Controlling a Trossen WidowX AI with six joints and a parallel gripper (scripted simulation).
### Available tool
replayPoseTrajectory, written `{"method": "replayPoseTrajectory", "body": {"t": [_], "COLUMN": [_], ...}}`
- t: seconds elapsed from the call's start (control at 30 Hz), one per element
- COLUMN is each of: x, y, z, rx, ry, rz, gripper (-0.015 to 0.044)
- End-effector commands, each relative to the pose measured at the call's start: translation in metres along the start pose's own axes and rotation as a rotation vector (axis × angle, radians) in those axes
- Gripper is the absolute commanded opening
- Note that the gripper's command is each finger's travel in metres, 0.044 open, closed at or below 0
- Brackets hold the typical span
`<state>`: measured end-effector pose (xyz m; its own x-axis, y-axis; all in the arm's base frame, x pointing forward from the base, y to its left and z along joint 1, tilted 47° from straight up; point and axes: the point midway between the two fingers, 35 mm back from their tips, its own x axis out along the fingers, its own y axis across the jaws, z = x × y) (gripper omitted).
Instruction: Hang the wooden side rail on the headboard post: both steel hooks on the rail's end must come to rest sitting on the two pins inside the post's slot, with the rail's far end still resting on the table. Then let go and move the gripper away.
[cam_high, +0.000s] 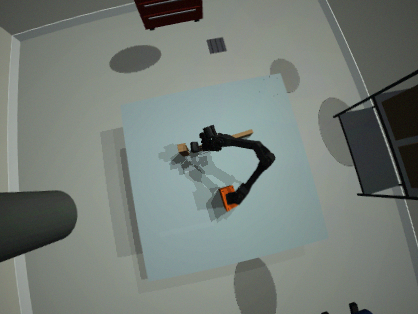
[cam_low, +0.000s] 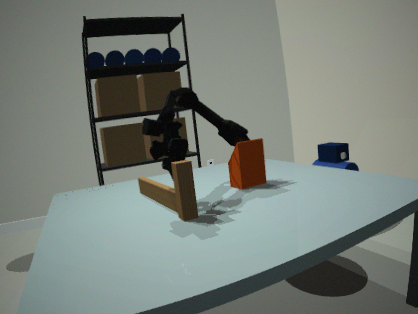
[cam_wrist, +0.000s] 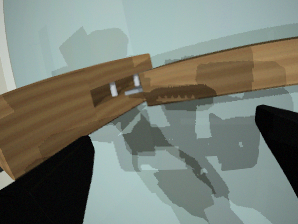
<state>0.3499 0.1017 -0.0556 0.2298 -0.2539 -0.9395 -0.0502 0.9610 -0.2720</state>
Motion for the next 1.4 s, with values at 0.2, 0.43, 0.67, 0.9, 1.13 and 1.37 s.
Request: {"method": "replayPoseTrajectory", "body": {"t": [0.2,0.43,0.67,0.9,1.13,1.37], "x": [-0.012,-0.022,-0.034,-0.037,-0.037,-0.007], "y": [-0.005,-0.010,-0.013,-0.014,-0.014,-0.032], "z": [0.013,0.020,0.029,0.031,0.031,0.027], "rx": [0.656,0.994,1.311,1.375,1.375,1.375], "ry": [0.001,-0.092,-0.251,-0.293,-0.293,-0.294], "rz": [-0.257,-0.392,-0.495,-0.511,-0.511,-0.512], "gripper": [0.0440,0.0440,0.0440,0.0440,0.0440,0.0440]}}
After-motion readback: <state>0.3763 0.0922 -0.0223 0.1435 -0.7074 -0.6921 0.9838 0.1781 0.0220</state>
